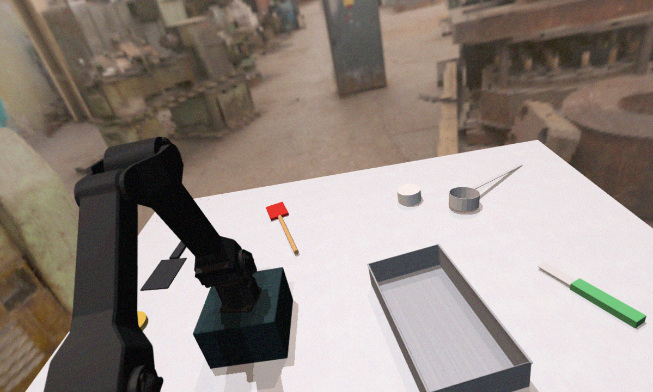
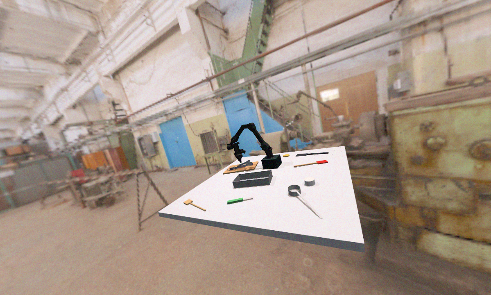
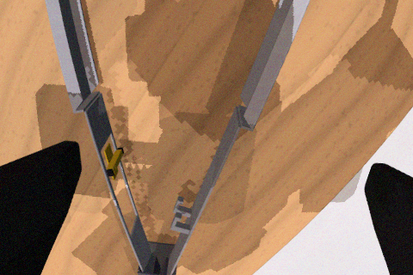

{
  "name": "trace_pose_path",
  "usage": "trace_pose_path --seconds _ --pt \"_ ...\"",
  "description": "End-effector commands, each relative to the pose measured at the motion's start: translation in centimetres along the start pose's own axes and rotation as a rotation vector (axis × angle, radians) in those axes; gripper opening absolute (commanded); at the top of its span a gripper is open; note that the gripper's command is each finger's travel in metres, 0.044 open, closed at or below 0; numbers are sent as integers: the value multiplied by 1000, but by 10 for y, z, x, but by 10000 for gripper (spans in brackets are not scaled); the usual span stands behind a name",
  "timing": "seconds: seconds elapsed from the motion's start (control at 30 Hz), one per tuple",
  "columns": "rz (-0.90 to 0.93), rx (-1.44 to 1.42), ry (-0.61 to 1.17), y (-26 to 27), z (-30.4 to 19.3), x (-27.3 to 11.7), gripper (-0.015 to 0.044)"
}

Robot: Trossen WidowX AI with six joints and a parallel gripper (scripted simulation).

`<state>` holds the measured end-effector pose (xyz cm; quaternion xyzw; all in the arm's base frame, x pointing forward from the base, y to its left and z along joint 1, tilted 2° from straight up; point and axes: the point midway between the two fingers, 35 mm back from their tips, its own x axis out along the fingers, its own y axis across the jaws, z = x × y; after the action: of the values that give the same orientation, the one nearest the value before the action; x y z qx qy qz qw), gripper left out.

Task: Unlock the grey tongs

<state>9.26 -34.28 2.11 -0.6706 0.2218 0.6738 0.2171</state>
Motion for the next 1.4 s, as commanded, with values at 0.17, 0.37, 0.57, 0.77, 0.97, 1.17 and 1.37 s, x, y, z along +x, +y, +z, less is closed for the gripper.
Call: trace_pose_path --seconds 0.17,0.37,0.57,0.77,0.97,1.17,1.37 --pt "-5 -6 -8 -64 79 -43 440" --pt "-5 -6 -8 -69 85 -44 440" --pt "-4 -5 -6 -67 84 -63 440" --pt "-2 -3 -3 -67 84 -94 440" --pt "-2 -3 -3 -67 84 -94 440" --pt "-2 -3 -3 -67 84 -94 440" --pt "-2 -3 -3 -67 84 -94 440"
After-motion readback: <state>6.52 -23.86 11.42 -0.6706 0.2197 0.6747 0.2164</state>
